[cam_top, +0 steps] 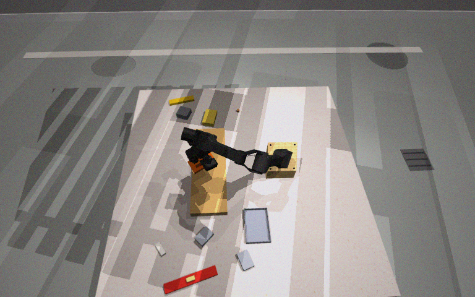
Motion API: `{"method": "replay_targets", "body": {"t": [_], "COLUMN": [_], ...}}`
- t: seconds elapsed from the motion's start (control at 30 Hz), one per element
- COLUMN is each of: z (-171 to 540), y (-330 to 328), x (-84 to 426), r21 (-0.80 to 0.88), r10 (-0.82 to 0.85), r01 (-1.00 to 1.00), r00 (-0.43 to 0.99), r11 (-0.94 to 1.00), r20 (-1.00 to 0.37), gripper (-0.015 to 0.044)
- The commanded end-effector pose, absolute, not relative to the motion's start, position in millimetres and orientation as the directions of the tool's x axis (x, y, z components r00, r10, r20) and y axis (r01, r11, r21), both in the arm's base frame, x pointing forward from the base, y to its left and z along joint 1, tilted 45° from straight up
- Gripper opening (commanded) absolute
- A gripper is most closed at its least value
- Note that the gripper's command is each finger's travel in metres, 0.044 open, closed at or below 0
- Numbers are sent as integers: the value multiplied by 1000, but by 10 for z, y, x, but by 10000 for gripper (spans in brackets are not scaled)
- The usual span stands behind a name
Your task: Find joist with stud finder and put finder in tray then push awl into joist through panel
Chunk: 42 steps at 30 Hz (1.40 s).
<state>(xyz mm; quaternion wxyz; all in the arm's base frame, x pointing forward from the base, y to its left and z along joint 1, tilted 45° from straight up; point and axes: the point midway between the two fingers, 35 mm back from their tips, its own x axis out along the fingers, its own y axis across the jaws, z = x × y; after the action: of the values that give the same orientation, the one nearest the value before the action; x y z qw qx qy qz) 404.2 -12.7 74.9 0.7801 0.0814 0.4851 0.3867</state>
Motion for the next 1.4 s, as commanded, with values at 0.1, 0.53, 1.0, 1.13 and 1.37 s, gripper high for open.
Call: {"method": "replay_targets", "body": {"t": [0.1, 0.53, 1.0, 1.13, 1.37], "z": [1104, 1580, 1986, 2080, 2221], "y": [250, 893, 1454, 1583, 1771], "x": [3926, 3553, 2977, 2788, 2440], "r21": [445, 349, 238, 205, 147], "r10": [696, 729, 775, 790, 815], "r01": [-622, -769, -891, -918, -956], "r00": [235, 213, 175, 160, 131], "r11": [644, 536, 387, 340, 255], "r20": [-679, -650, -607, -592, -564], "gripper": [0, 0, 0, 0, 0]}}
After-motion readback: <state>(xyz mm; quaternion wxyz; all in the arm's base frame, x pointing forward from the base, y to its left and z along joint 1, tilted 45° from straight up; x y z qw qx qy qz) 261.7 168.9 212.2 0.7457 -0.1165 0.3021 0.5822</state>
